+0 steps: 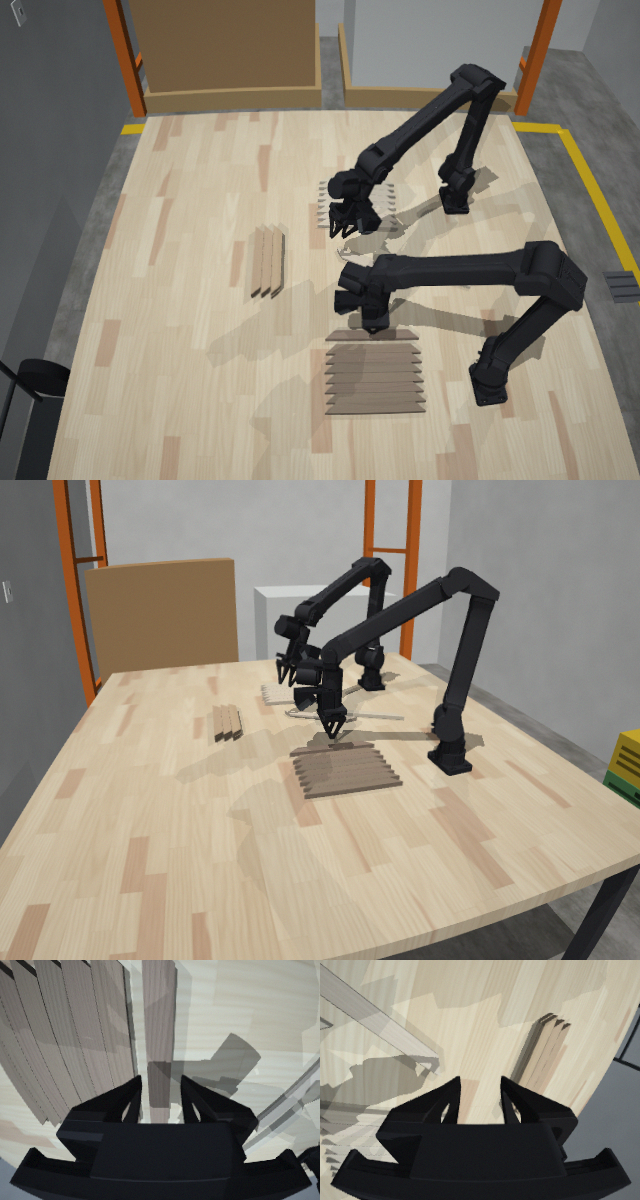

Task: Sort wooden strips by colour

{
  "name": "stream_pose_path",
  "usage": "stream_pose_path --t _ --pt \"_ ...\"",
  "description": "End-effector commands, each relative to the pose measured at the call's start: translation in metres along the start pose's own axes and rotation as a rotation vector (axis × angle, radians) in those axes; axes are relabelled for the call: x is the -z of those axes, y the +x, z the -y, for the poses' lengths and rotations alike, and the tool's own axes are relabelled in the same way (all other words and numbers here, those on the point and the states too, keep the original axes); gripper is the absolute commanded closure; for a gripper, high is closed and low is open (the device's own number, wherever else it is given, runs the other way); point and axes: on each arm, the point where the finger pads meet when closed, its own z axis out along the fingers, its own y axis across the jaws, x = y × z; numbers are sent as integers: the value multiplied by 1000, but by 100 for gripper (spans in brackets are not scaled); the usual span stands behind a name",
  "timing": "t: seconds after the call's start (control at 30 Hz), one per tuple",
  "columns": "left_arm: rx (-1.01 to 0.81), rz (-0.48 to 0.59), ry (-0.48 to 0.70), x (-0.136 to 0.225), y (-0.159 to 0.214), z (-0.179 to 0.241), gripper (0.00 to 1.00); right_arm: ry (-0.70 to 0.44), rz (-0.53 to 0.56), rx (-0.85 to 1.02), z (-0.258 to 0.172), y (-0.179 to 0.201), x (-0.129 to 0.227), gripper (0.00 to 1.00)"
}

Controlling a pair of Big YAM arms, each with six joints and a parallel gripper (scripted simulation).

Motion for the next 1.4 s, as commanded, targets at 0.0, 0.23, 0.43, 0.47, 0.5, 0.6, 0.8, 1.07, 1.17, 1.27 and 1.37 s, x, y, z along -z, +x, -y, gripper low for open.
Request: stream_pose_path --t 0.0,0.23,0.43,0.47,0.5,0.6,0.8,1.07,1.17,1.27,1.37 --pt "-6 -5 -6 -9 5 3 59 -47 0 132 -9 -11 -7 58" --pt "-10 33 19 5 -13 19 99 -184 17 351 -49 -31 -25 58" --pt "5 42 30 4 -18 38 99 -300 44 542 -83 -47 -35 58" --pt "5 42 30 4 -18 38 99 -300 44 542 -83 -47 -35 58" --pt "5 42 30 4 -18 38 99 -300 44 542 -83 -47 -35 58" --pt "9 45 31 4 -20 41 99 -311 61 630 -77 -59 -32 58" --pt "-7 29 23 -4 -13 43 99 -405 90 769 -106 -68 -37 58" --pt "10 -13 -1 -31 1 23 99 -452 84 727 -128 -64 -43 58" --pt "-1 -13 0 -38 4 28 99 -436 84 727 -125 -65 -44 58" --pt "11 -14 0 -46 2 25 99 -431 81 712 -123 -55 -52 58" --pt "17 -13 0 -47 1 24 99 -433 81 709 -125 -53 -58 58"
